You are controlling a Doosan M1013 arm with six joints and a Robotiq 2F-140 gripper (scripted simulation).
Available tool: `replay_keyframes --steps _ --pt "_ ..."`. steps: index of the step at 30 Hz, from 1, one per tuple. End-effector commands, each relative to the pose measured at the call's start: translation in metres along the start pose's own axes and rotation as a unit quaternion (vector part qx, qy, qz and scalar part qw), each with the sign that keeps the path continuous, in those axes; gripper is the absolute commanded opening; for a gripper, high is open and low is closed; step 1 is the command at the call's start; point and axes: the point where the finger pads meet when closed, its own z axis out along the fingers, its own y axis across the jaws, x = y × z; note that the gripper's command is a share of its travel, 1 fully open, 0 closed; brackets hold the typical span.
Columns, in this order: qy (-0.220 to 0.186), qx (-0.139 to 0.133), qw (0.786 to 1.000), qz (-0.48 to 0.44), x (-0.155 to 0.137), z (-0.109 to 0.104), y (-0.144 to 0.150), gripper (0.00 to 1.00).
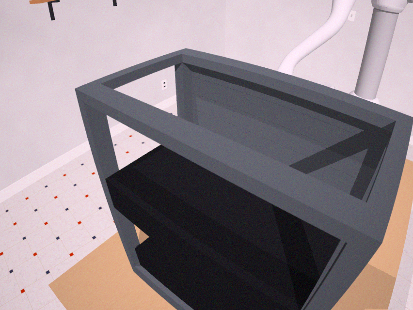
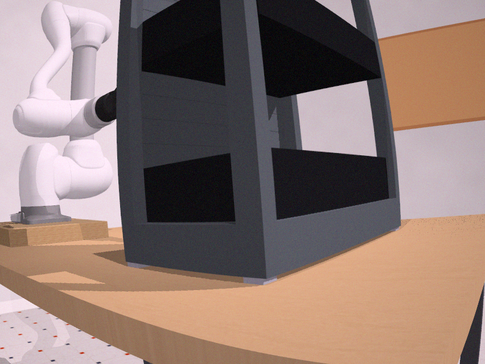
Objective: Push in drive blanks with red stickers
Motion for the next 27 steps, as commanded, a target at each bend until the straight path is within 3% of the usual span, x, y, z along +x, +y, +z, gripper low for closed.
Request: replay_keyframes --steps 1,17,27 --pt "-0.001 0.000 1.000 0.000 0.008 0.000 -0.004 0.00" --pt "-0.001 0.000 1.000 0.000 0.081 0.000 -0.042 0.00" --pt "-0.001 0.000 1.000 0.000 0.097 -0.001 -0.050 0.00"
